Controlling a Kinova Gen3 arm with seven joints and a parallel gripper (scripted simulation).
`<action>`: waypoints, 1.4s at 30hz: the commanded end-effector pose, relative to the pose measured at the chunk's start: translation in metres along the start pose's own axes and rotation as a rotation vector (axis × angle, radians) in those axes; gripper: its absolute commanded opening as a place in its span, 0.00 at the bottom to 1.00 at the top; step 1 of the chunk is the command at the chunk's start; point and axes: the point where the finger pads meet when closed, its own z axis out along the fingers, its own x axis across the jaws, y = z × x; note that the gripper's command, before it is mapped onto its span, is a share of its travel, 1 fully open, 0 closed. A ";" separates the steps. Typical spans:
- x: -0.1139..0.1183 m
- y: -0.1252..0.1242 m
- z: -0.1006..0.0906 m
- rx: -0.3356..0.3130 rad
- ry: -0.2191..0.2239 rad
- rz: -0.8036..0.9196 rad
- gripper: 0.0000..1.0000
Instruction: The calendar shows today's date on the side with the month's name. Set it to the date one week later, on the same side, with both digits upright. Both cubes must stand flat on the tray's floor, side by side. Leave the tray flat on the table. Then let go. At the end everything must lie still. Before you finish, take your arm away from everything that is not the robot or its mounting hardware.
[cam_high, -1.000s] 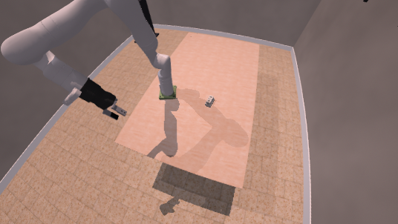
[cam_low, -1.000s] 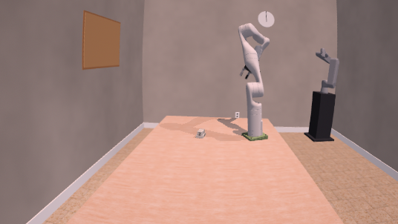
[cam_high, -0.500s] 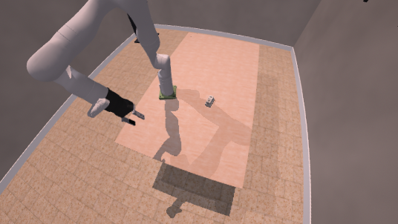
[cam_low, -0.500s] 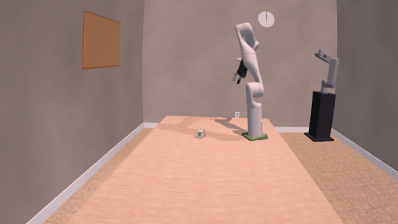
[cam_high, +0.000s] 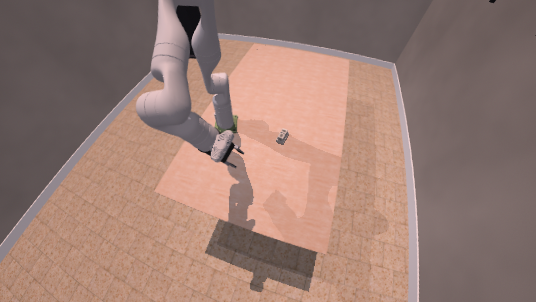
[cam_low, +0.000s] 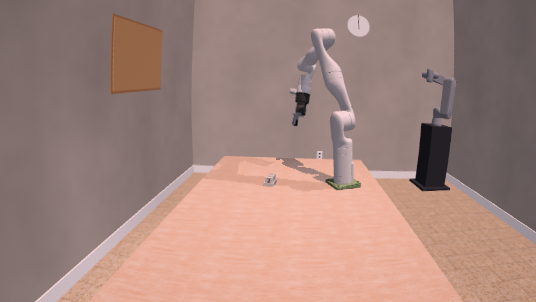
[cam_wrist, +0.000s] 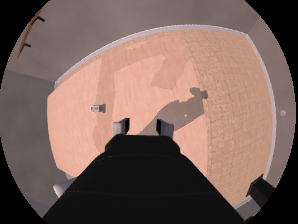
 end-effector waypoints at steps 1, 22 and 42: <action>-0.039 -0.021 0.021 -0.045 0.006 -0.167 1.00; -0.193 -0.045 0.127 -0.234 0.112 -1.105 1.00; -0.270 -0.029 0.166 -0.271 0.157 -1.597 1.00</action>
